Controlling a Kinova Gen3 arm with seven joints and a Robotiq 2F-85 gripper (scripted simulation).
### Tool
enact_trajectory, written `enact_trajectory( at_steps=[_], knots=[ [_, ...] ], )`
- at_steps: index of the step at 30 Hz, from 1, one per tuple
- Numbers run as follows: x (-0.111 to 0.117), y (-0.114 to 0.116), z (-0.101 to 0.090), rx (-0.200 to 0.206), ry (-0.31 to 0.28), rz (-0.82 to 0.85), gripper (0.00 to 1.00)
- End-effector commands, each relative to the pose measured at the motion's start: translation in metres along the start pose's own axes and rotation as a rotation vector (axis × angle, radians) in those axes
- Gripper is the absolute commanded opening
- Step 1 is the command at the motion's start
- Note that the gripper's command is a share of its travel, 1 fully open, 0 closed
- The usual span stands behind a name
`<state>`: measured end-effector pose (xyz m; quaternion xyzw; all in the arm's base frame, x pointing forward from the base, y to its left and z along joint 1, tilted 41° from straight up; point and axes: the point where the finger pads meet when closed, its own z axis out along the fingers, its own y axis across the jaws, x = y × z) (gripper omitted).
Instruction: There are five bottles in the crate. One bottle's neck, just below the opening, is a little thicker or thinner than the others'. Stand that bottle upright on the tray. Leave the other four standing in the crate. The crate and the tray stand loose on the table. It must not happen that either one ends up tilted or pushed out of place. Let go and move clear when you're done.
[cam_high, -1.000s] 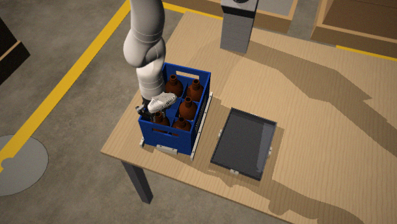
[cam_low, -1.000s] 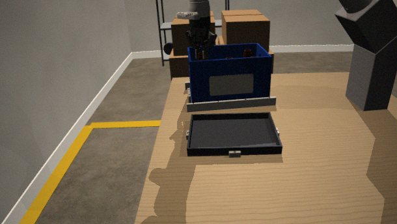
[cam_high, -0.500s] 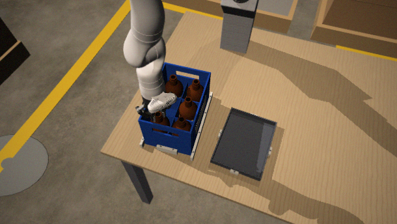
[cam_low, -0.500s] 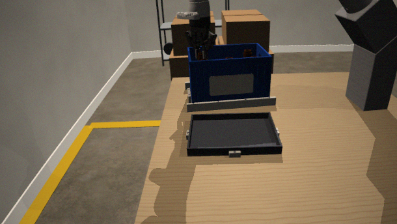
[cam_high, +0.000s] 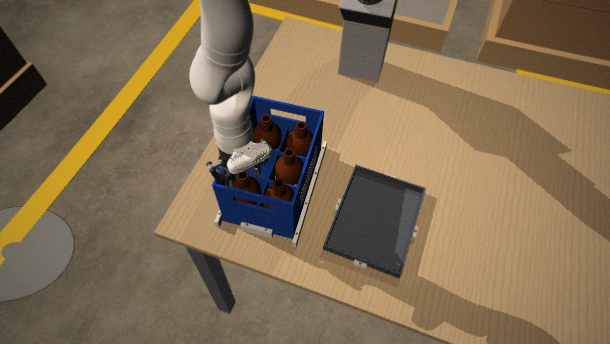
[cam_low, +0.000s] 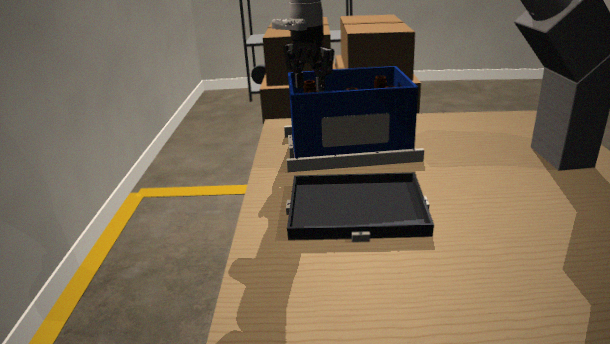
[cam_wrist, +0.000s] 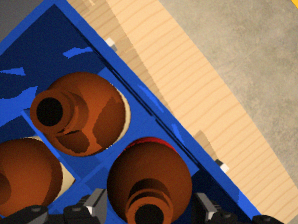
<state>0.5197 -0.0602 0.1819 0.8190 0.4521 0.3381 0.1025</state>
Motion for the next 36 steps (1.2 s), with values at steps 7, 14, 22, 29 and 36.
enact_trajectory(
  at_steps=[7, 14, 22, 29, 36],
  knots=[
    [0.000, 0.001, -0.001, -0.001, 0.000, 0.000, 0.64],
    [0.000, 0.001, -0.001, -0.001, 0.000, 0.000, 0.64],
    [0.000, 0.001, -0.001, -0.001, 0.000, 0.000, 0.64],
    [0.000, 0.001, -0.007, -0.001, 0.000, 0.000, 0.64],
    [0.000, 0.001, -0.017, -0.001, 0.000, 0.000, 0.64]
  ],
)
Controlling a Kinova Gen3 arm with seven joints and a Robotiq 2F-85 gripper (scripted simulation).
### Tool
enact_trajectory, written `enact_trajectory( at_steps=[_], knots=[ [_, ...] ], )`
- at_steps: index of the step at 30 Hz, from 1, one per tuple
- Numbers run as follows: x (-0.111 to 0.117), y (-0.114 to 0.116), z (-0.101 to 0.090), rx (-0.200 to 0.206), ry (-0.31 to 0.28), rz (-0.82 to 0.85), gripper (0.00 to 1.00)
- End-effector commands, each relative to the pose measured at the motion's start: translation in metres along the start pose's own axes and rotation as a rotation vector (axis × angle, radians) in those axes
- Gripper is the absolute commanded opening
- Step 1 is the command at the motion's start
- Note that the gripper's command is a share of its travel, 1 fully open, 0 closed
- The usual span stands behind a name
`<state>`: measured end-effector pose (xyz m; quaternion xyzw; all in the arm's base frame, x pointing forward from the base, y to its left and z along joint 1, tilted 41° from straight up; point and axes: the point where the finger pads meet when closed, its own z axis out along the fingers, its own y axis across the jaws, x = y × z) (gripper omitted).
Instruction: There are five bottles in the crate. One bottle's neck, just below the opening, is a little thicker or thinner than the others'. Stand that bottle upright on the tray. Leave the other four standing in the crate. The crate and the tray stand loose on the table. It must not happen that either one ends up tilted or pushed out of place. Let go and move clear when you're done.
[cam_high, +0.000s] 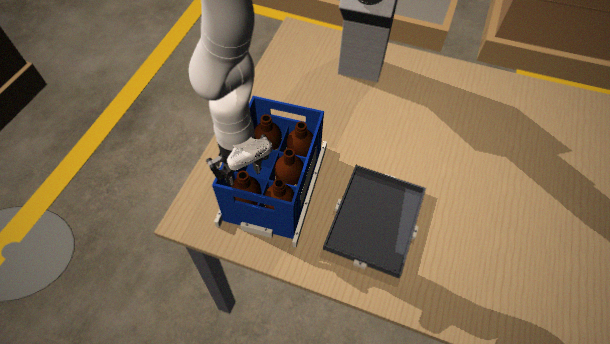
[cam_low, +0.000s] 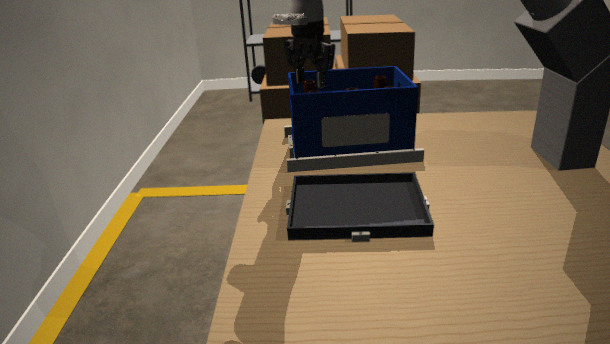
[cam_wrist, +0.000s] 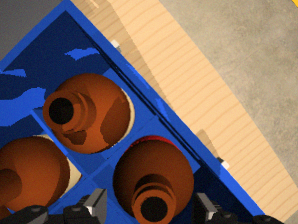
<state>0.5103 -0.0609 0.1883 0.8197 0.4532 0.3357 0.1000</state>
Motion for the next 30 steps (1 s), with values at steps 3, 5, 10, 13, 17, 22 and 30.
enact_trajectory(
  at_steps=[3, 5, 10, 13, 17, 22, 30],
  knots=[
    [0.001, 0.003, -0.014, -0.009, 0.002, 0.000, 0.64],
    [0.001, 0.003, -0.019, -0.009, 0.002, 0.000, 0.64],
    [0.001, 0.003, -0.034, -0.009, 0.002, 0.000, 0.64],
    [0.001, 0.003, -0.037, -0.009, 0.002, 0.000, 0.64],
    [0.001, 0.003, -0.048, -0.009, 0.002, 0.000, 0.64],
    [0.001, 0.003, -0.059, -0.009, 0.002, 0.000, 0.64],
    [0.001, 0.003, -0.070, -0.009, 0.002, 0.000, 0.64]
  ],
)
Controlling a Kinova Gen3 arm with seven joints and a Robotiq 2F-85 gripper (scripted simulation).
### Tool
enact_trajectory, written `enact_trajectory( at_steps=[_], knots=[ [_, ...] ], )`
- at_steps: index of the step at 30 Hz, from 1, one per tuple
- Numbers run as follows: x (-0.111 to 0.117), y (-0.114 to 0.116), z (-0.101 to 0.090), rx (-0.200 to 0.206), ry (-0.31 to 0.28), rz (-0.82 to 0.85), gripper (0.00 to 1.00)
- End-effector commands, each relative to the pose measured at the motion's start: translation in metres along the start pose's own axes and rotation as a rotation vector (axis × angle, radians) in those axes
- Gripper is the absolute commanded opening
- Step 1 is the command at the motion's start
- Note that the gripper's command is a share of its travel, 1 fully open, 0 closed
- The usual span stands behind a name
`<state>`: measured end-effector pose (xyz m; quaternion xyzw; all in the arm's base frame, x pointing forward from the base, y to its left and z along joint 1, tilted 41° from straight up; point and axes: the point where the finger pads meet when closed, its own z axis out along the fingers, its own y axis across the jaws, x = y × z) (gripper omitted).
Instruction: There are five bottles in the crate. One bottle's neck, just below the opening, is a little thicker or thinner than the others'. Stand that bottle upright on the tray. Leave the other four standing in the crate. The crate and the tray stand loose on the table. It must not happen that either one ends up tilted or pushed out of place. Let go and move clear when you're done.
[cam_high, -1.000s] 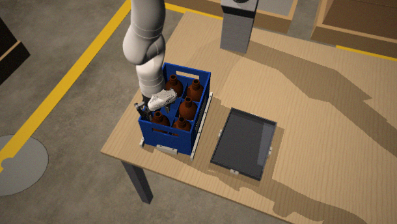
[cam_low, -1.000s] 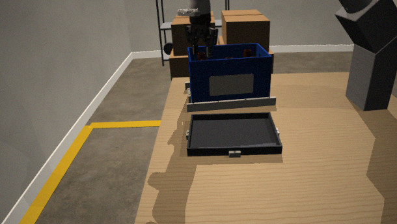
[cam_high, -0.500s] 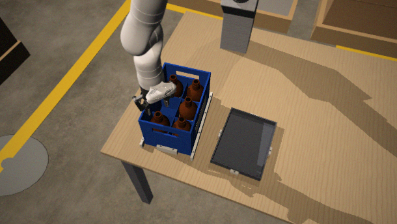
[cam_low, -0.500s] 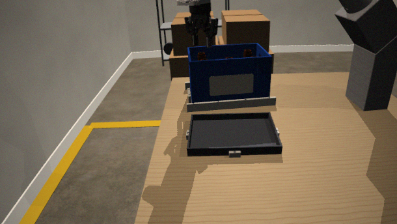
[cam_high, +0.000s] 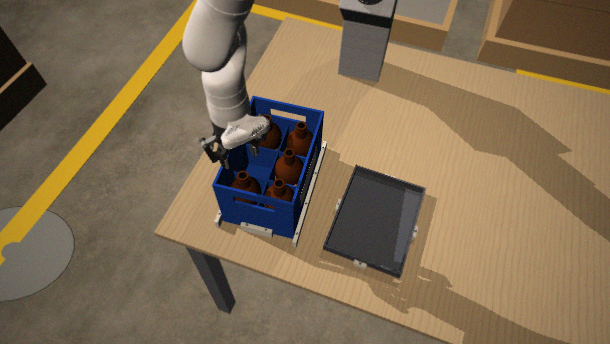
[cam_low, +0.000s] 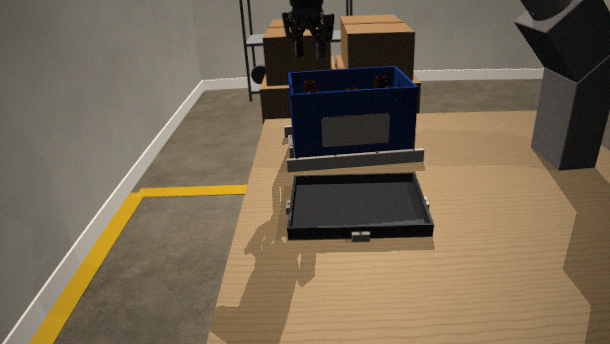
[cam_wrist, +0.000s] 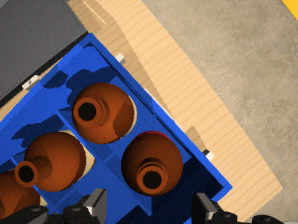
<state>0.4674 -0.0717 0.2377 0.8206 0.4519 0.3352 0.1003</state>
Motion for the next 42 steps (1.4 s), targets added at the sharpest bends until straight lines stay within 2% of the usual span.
enact_trajectory(
  at_steps=[1, 13, 14, 42],
  knots=[
    [0.0026, 0.0025, -0.0048, -0.008, 0.004, -0.003, 0.64],
    [0.0025, 0.0025, -0.0102, -0.008, 0.004, -0.003, 0.64],
    [0.0025, 0.0025, -0.0102, -0.008, 0.004, -0.003, 0.00],
    [0.0025, 0.0025, -0.0102, -0.008, 0.004, -0.003, 0.00]
  ],
)
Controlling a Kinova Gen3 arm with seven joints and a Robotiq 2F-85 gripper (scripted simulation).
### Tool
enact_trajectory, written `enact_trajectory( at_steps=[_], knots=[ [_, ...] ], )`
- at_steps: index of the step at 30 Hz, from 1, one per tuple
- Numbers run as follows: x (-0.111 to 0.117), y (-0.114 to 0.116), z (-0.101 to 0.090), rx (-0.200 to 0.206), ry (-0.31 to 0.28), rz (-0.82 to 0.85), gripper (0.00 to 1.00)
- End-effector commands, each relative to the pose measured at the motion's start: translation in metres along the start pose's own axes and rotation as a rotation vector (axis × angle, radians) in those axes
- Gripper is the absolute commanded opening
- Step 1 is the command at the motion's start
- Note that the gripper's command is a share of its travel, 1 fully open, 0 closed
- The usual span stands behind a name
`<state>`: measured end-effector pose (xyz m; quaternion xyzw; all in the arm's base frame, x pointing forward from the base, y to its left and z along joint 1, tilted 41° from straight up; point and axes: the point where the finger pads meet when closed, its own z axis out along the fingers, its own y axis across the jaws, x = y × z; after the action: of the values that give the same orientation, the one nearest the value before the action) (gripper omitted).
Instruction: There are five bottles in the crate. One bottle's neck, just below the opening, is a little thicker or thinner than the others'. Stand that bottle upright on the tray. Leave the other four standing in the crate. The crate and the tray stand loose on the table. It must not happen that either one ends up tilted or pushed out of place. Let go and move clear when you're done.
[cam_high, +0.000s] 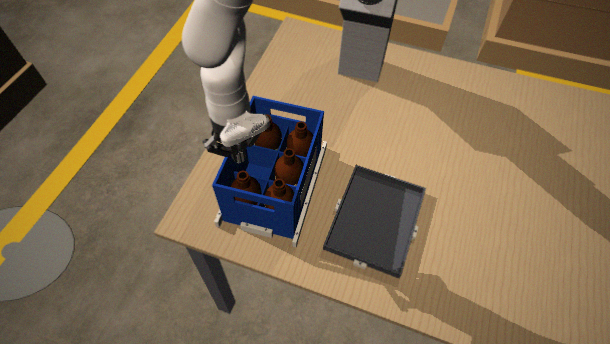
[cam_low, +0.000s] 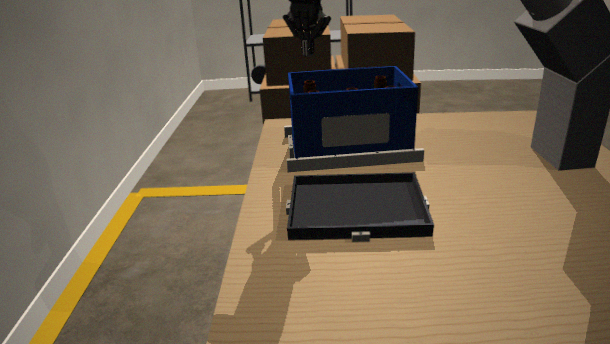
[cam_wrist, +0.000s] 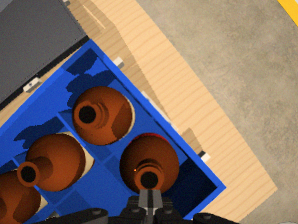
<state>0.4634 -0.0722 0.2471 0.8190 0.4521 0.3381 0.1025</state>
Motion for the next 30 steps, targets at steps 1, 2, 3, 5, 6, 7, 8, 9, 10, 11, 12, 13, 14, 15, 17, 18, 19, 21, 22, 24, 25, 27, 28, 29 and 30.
enact_trajectory(
  at_steps=[1, 2, 3, 5, 6, 7, 8, 9, 10, 11, 12, 13, 14, 15, 17, 18, 19, 21, 22, 24, 25, 27, 28, 29, 30],
  knots=[
    [0.000, 0.000, 0.000, -0.001, 0.000, 0.000, 0.00],
    [0.000, 0.000, 0.000, -0.001, 0.000, 0.000, 0.00],
    [0.000, 0.000, 0.000, -0.001, 0.000, 0.000, 0.00],
    [0.000, 0.000, 0.000, -0.001, 0.000, 0.000, 0.00],
    [0.001, 0.000, 0.000, -0.001, 0.000, 0.000, 0.00],
    [0.005, -0.004, 0.000, 0.000, 0.000, 0.000, 0.00],
    [0.005, -0.004, 0.000, 0.000, 0.000, 0.000, 0.00],
    [0.005, -0.004, 0.000, 0.000, 0.000, 0.000, 0.00],
    [0.014, -0.013, 0.000, 0.002, 0.000, -0.001, 0.00],
    [0.026, -0.024, 0.000, 0.003, -0.001, -0.001, 0.00],
    [0.036, -0.035, 0.000, 0.003, -0.001, -0.001, 0.00],
    [0.041, -0.041, -0.001, 0.003, -0.001, -0.001, 0.00],
    [0.047, -0.048, -0.001, 0.002, 0.000, -0.001, 0.00],
    [0.054, -0.056, -0.002, 0.000, 0.000, 0.000, 0.00],
    [0.058, -0.061, -0.003, -0.001, 0.001, 0.000, 0.00],
    [0.058, -0.061, -0.003, -0.001, 0.001, 0.000, 0.00],
    [0.058, -0.061, -0.003, -0.001, 0.001, 0.000, 0.00],
    [0.058, -0.061, -0.003, -0.001, 0.001, 0.000, 0.00],
    [0.058, -0.061, -0.003, -0.001, 0.001, 0.000, 0.00],
    [0.058, -0.061, -0.003, -0.001, 0.001, 0.000, 0.64],
    [0.058, -0.061, -0.003, -0.001, 0.001, 0.000, 0.64],
    [0.058, -0.061, -0.003, -0.001, 0.001, 0.000, 0.64],
    [0.058, -0.061, -0.003, -0.001, 0.001, 0.000, 0.64],
    [0.058, -0.061, -0.003, -0.001, 0.001, 0.000, 0.64],
    [0.058, -0.061, -0.003, -0.001, 0.001, 0.000, 0.64]
  ],
)
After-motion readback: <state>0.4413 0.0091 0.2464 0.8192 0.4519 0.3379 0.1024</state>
